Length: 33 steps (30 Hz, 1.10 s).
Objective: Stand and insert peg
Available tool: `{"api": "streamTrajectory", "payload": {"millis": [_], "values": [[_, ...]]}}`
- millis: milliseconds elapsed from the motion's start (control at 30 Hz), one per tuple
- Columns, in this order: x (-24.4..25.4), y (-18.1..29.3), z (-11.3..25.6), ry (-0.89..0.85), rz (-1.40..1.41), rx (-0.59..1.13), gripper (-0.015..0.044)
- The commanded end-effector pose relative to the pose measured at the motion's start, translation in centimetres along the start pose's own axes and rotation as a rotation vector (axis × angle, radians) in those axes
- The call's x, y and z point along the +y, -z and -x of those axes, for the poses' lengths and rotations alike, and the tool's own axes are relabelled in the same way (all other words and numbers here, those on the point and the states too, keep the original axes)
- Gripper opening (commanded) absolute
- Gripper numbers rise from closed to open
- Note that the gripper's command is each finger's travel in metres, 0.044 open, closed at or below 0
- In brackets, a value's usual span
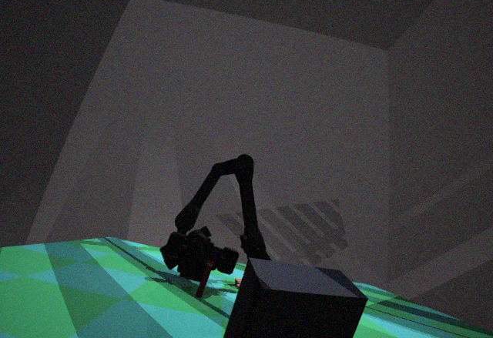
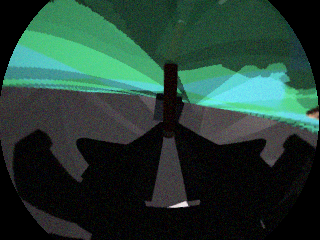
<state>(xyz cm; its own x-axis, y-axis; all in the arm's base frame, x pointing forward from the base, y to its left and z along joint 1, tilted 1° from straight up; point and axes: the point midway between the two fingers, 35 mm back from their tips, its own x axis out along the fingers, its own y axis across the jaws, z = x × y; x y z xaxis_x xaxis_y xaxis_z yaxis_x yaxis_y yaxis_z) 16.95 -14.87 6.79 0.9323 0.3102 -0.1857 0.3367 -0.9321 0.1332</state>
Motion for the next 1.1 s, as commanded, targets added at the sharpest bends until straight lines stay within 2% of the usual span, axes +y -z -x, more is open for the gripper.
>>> {"api": "streamTrajectory", "payload": {"millis": [0,1067], "values": [[0.06,-0.24,0.08,0.0,0.0,0.0,0.0049],[0.3,-0.37,0.4,-0.008,-0.004,0.01,0.0049]]}}
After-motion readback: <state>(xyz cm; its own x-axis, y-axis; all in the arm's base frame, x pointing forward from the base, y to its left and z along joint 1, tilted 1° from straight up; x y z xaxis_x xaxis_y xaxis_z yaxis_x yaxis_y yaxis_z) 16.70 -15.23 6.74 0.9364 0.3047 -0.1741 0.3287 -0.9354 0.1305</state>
